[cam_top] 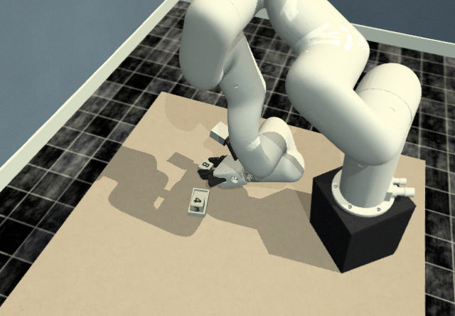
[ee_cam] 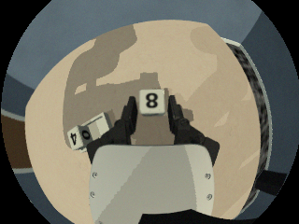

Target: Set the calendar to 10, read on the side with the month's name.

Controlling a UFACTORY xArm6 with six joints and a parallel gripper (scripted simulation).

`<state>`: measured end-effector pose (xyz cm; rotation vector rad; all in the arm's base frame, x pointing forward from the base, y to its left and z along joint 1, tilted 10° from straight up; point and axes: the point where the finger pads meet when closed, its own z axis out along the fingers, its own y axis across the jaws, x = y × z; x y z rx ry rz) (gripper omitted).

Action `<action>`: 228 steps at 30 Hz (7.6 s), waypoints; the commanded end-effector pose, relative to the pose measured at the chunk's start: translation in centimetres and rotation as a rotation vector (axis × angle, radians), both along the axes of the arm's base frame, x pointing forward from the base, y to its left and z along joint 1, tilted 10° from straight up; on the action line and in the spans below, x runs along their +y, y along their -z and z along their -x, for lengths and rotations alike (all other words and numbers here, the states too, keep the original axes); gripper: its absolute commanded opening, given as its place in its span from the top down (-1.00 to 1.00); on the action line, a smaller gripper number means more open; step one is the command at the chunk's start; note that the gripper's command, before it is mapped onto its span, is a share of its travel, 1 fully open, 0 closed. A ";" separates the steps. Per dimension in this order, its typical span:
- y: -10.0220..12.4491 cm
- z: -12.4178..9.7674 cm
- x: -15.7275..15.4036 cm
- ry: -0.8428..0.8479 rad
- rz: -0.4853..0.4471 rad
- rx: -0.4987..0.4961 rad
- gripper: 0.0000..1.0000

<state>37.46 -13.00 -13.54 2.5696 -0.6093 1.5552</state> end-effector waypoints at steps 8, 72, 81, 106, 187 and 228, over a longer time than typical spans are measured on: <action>-0.1 0.0 0.0 0.000 0.000 -0.001 0.01; -5.3 0.7 -0.5 0.000 0.000 -0.001 0.43; -6.8 1.0 -0.6 0.000 0.000 -0.001 0.43; -6.7 0.6 -0.5 -0.025 -0.064 0.137 0.43; -7.7 0.3 -1.0 -0.110 -0.295 0.714 0.43; -8.2 -1.6 -1.6 -0.155 -0.359 0.781 0.43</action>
